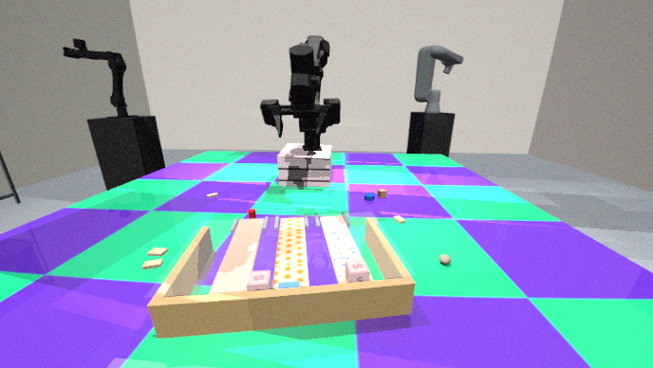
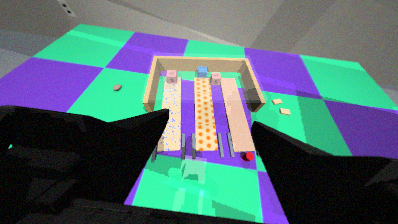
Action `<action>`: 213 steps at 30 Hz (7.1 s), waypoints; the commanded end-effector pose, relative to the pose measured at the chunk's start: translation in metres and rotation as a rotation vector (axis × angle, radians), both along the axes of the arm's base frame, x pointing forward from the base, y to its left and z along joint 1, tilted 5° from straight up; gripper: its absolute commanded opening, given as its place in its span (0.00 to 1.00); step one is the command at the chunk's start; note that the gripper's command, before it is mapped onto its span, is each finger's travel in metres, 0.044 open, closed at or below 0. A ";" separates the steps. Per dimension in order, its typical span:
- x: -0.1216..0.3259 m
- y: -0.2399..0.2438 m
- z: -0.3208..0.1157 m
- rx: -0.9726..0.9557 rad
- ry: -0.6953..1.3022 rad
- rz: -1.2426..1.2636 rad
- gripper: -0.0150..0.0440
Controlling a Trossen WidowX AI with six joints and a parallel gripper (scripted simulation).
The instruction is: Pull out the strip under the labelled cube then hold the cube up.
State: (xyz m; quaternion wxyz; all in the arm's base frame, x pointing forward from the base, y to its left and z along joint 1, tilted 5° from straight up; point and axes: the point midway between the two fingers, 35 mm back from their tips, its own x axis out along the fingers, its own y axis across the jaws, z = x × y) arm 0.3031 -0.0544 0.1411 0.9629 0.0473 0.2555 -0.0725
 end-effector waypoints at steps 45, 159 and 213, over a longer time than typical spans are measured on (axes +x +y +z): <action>0.085 0.072 -0.106 0.039 0.935 0.210 0.25; 0.038 0.074 -0.178 0.040 0.940 0.210 0.25; -0.044 0.075 -0.188 0.041 0.947 0.210 0.25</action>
